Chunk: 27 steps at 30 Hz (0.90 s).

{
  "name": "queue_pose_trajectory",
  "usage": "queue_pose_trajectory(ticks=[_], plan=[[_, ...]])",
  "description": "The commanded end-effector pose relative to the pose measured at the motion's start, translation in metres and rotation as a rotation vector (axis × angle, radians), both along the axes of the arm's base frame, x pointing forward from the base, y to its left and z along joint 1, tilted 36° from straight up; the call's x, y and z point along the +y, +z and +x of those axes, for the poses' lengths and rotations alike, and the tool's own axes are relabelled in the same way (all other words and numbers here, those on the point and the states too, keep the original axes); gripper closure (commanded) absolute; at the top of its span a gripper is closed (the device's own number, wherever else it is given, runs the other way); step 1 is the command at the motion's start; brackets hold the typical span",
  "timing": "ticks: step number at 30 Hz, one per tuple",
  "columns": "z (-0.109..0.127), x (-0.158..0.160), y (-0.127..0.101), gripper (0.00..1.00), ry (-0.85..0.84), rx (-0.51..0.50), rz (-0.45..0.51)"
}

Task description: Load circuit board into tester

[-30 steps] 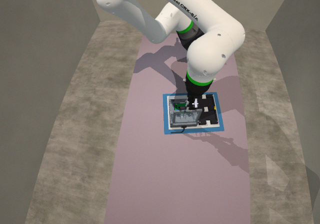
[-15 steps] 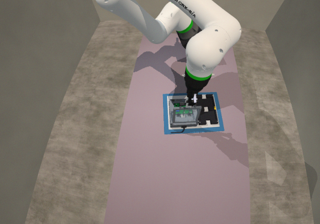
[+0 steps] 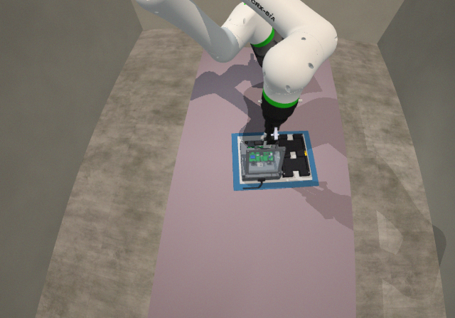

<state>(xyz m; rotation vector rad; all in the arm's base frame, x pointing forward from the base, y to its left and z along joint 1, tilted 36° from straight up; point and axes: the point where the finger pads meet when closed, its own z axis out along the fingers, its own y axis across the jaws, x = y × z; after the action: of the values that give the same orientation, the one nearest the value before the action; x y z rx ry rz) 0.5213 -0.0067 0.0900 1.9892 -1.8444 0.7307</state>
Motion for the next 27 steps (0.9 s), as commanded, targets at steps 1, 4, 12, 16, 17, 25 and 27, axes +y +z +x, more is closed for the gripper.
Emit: queue_pose_trajectory(ticks=[1, 4, 12, 16, 17, 25, 27], plan=[[-0.004, -0.001, -0.001, 1.0, 0.0, 0.0, 0.0], [-0.007, -0.002, -0.003, 1.0, 0.0, 0.0, 0.0], [-0.02, -0.007, -0.01, 1.0, 0.0, 0.0, 0.0], [-0.026, -0.01, -0.013, 1.0, 0.0, 0.0, 0.0], [-0.028, -0.011, -0.014, 1.0, 0.0, 0.0, 0.0], [-0.037, -0.016, -0.021, 1.0, 0.0, 0.0, 0.0], [-0.04, -0.017, -0.023, 1.0, 0.0, 0.0, 0.0]])
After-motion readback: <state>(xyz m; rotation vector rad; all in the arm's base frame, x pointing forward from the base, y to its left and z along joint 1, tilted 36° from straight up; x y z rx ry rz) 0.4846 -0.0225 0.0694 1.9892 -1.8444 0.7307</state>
